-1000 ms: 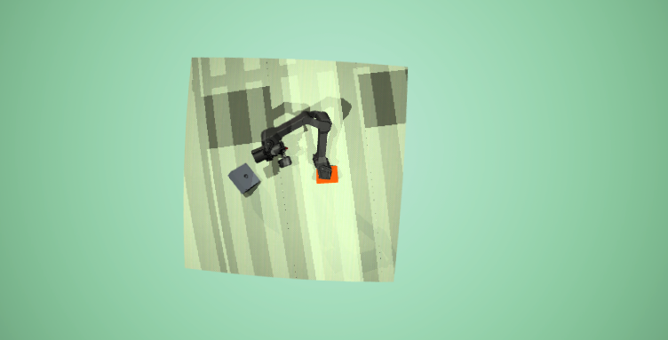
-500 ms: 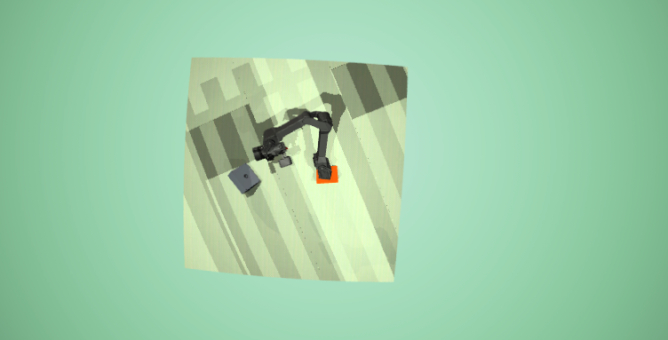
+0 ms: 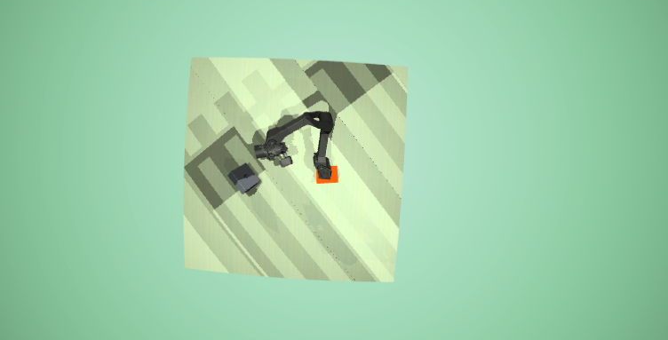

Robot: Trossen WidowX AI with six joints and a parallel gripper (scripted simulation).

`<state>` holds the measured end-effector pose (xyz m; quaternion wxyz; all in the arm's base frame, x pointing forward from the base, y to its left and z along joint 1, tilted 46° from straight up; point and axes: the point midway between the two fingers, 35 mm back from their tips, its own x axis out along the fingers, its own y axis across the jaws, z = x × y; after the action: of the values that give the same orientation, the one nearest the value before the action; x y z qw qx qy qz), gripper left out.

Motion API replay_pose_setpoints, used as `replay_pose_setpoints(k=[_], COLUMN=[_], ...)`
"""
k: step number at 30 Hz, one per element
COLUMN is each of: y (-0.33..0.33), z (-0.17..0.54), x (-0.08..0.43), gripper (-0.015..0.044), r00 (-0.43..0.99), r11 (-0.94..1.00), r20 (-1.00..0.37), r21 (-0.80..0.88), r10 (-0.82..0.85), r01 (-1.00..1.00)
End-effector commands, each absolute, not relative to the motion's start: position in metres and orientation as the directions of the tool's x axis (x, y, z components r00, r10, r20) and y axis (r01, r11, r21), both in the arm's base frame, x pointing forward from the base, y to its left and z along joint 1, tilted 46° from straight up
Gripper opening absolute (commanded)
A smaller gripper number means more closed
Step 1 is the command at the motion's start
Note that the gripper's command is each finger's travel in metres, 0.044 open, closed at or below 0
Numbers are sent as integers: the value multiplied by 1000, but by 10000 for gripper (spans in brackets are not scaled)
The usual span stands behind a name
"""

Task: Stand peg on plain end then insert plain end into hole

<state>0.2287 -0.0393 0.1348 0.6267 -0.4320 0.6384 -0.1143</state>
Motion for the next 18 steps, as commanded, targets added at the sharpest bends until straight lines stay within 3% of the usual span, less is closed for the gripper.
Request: replay_pose_setpoints(k=[1, 9, 18], y=[-45, -53, -50], z=[130, 124, 126], x=[229, 229, 230], gripper=[440, 440, 204], r00=[160, 160, 158], r11=[597, 595, 598], r20=[-698, -696, -699], r21=[-690, -693, -690], r10=[-698, -700, -698], r01=[-409, -408, -407])
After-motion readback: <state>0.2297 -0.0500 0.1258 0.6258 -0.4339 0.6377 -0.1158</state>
